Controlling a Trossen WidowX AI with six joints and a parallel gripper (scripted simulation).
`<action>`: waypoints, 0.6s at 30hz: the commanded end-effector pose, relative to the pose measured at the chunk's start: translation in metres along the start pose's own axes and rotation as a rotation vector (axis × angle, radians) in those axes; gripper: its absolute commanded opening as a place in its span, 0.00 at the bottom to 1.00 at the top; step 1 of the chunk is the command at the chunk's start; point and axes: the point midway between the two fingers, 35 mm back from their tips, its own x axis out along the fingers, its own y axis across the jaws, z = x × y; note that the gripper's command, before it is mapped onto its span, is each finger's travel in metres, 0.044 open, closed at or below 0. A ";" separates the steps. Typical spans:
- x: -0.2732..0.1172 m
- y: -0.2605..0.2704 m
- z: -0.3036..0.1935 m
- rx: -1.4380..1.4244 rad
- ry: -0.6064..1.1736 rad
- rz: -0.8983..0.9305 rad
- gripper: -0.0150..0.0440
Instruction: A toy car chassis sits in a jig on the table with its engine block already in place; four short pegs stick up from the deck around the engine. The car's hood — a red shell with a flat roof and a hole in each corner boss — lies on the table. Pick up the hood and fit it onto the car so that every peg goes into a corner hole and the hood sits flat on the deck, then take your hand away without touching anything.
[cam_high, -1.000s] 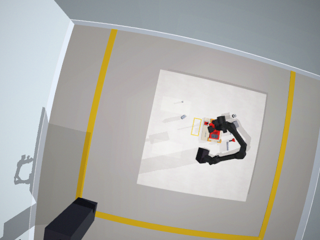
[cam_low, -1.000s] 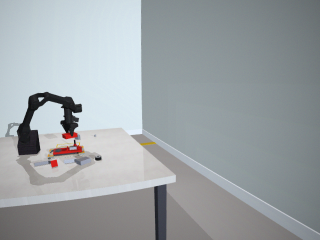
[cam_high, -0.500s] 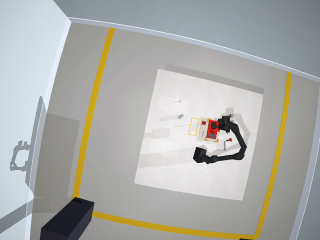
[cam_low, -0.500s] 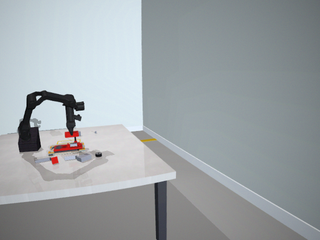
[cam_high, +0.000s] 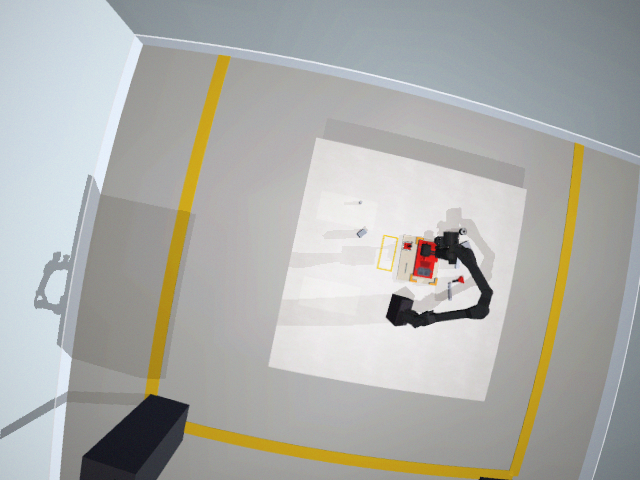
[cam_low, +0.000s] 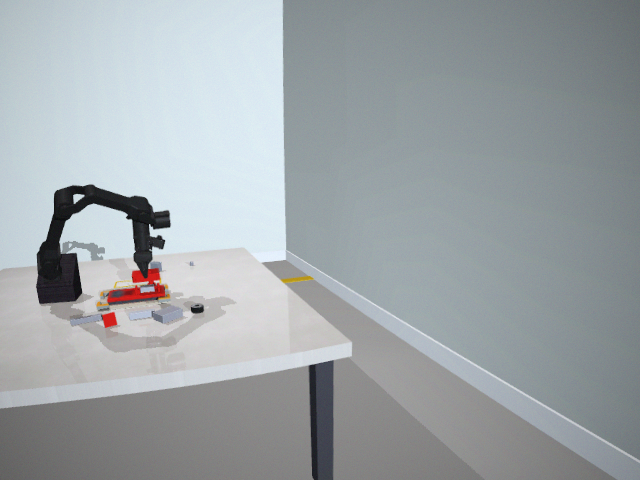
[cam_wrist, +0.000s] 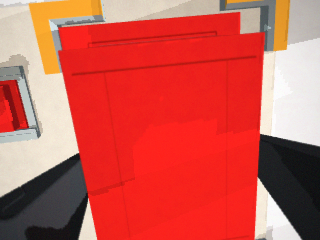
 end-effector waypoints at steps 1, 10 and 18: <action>0.019 -0.001 -0.002 -0.008 0.005 -0.008 0.25; 0.020 -0.001 0.000 -0.008 0.005 -0.008 0.25; 0.020 -0.001 0.000 -0.008 0.005 -0.008 0.25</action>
